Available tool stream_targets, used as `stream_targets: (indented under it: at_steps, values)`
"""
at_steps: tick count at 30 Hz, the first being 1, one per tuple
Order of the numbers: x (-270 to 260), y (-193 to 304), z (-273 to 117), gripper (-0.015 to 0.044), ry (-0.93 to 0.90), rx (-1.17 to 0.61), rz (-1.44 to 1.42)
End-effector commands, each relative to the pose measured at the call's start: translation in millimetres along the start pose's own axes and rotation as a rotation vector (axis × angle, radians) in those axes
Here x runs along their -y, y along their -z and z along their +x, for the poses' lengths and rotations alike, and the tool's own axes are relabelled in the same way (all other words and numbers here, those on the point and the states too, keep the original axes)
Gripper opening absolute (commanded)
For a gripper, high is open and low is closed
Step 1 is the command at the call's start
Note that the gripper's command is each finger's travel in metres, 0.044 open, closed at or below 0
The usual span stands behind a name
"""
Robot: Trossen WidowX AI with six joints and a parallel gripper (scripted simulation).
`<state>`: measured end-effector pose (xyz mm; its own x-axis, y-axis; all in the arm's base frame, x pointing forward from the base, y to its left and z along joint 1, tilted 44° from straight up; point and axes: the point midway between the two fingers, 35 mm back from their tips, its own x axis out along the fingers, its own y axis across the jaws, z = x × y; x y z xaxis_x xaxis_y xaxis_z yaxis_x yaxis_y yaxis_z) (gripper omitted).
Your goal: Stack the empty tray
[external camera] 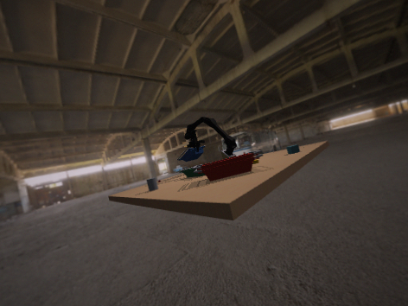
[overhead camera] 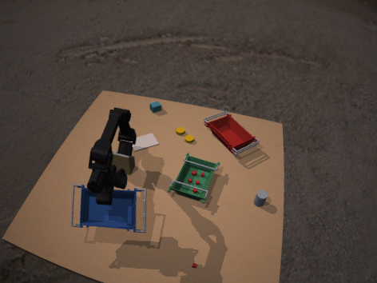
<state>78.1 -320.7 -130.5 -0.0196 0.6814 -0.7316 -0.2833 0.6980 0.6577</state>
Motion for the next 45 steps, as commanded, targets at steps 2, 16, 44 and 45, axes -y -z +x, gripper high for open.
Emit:
stream_targets:
  at_steps: [2,16,44,45]
  values:
    - [2,1,-3,0.0000,0.010,-0.005,-0.006]
    - [-13,-68,-23,0.0000,0.040,-0.019,-0.190]
    - [-87,-217,-35,0.0000,0.063,-0.027,-0.626]
    - [-91,-221,-34,0.0000,0.063,-0.027,-0.642]
